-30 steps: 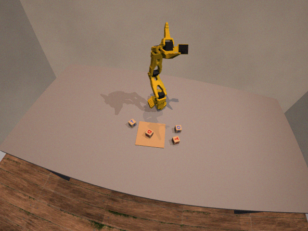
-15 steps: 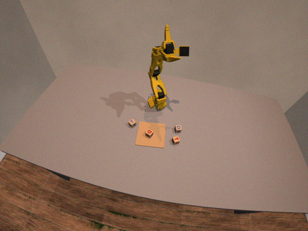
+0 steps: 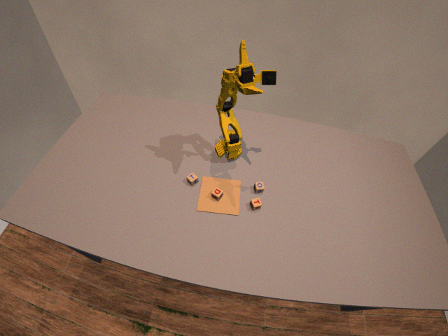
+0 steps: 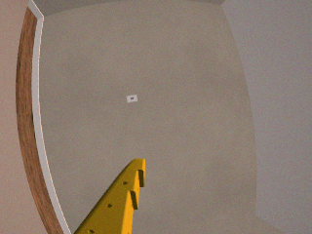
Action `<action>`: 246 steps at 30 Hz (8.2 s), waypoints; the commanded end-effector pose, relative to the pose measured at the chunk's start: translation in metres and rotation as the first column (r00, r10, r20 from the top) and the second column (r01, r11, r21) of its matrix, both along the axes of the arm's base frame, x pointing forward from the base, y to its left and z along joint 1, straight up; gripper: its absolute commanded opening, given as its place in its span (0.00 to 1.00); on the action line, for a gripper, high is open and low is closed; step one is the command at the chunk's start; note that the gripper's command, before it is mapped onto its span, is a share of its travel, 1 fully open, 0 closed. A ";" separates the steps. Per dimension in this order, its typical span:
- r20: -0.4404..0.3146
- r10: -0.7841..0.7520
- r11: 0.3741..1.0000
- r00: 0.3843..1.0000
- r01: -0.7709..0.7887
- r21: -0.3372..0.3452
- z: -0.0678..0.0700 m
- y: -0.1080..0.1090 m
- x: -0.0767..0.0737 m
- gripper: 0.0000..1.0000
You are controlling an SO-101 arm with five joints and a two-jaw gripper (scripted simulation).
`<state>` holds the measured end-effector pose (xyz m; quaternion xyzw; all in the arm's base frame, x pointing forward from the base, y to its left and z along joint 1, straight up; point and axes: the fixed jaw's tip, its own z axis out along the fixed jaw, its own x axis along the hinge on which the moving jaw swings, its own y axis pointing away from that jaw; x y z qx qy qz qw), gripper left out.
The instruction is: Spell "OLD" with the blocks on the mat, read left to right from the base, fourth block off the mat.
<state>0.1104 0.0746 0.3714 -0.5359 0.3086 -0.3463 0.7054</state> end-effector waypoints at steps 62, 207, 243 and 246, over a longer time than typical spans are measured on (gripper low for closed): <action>-0.485 -0.100 0.975 0.869 0.182 0.125 -0.064 -0.005 0.039 1.00; -1.000 0.017 0.397 -0.024 0.918 -0.015 -0.215 -0.063 0.042 1.00; -0.976 0.130 0.185 -0.172 0.972 -0.147 -0.240 -0.074 0.028 1.00; -0.976 0.133 0.181 -0.175 0.972 -0.150 -0.240 -0.075 0.027 1.00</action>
